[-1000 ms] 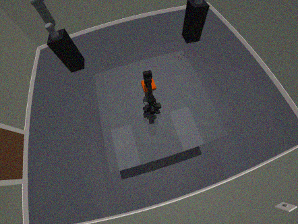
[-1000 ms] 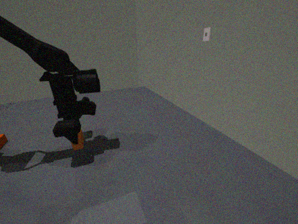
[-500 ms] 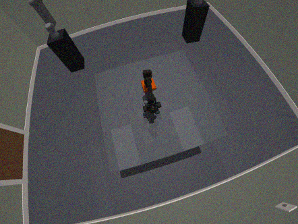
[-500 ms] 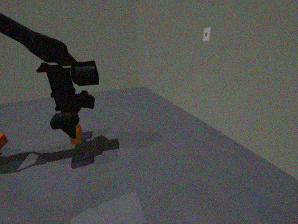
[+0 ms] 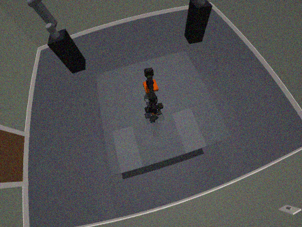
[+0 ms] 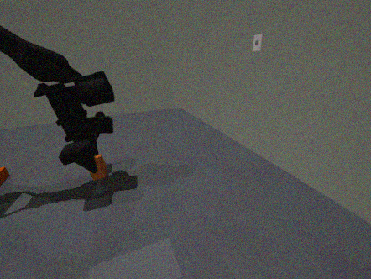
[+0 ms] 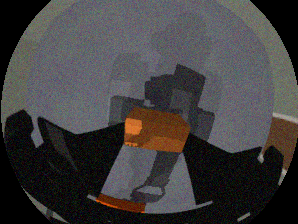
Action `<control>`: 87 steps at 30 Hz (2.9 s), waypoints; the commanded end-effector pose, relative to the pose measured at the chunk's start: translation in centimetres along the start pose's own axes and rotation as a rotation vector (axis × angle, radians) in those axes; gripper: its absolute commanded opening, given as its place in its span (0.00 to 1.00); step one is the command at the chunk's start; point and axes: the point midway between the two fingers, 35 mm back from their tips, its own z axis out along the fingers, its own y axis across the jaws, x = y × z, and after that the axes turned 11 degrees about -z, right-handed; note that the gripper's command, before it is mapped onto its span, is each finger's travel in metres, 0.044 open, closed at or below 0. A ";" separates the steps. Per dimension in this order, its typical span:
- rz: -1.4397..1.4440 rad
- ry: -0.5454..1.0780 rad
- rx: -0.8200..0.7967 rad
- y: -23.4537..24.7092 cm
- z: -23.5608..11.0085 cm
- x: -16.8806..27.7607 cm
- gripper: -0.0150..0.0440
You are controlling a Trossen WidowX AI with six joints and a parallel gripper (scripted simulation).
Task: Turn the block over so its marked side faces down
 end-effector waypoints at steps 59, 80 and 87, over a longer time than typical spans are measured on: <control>0.003 -0.802 0.154 -0.3 4.7 0.2 0.25; -0.006 -0.970 0.187 0.3 3.4 1.5 0.25; -0.006 -0.970 0.187 0.3 3.4 1.5 0.25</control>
